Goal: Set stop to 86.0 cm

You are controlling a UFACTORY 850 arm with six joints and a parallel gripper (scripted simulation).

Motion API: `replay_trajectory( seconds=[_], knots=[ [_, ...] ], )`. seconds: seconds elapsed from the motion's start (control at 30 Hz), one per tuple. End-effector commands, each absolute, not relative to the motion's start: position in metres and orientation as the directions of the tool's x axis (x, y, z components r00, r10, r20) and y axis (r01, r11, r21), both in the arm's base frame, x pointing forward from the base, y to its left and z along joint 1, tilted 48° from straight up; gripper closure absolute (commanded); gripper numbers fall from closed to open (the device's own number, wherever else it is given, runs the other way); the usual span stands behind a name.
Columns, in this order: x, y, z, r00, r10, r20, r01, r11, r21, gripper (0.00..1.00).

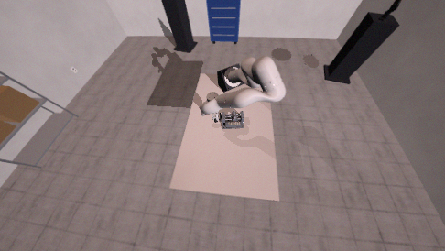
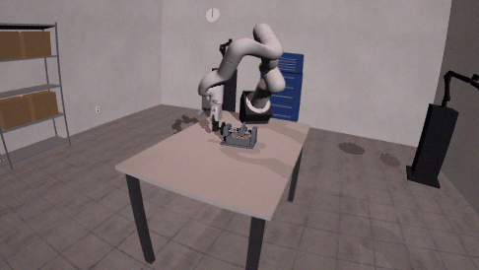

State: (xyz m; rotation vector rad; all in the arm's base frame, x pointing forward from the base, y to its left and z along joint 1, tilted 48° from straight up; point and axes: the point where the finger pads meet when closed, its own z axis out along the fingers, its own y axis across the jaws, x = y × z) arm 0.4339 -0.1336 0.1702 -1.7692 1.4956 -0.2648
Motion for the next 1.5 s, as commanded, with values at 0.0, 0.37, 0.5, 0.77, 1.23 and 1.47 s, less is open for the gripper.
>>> replay_trajectory(
  seconds=[0.0, 0.37, 0.5, 0.77, 1.23, 1.47],
  knots=[
    [0.428, -0.137, 0.173, 0.282, -0.905, -0.318, -0.741, 0.005, -0.672, 0.94],
    [0.406, -0.143, 0.170, 0.282, -0.905, -0.318, -0.741, 0.005, -0.672, 0.94],
    [0.400, -0.143, 0.165, 0.282, -0.905, -0.318, -0.741, 0.005, -0.672, 0.94],
    [0.394, -0.142, 0.157, 0.282, -0.905, -0.318, -0.741, 0.005, -0.672, 0.94],
    [0.390, -0.137, 0.139, 0.282, -0.905, -0.318, -0.741, 0.005, -0.672, 0.94],
    [0.395, -0.131, 0.129, 0.282, -0.905, -0.318, -0.741, 0.005, -0.672, 0.94]
  ],
)
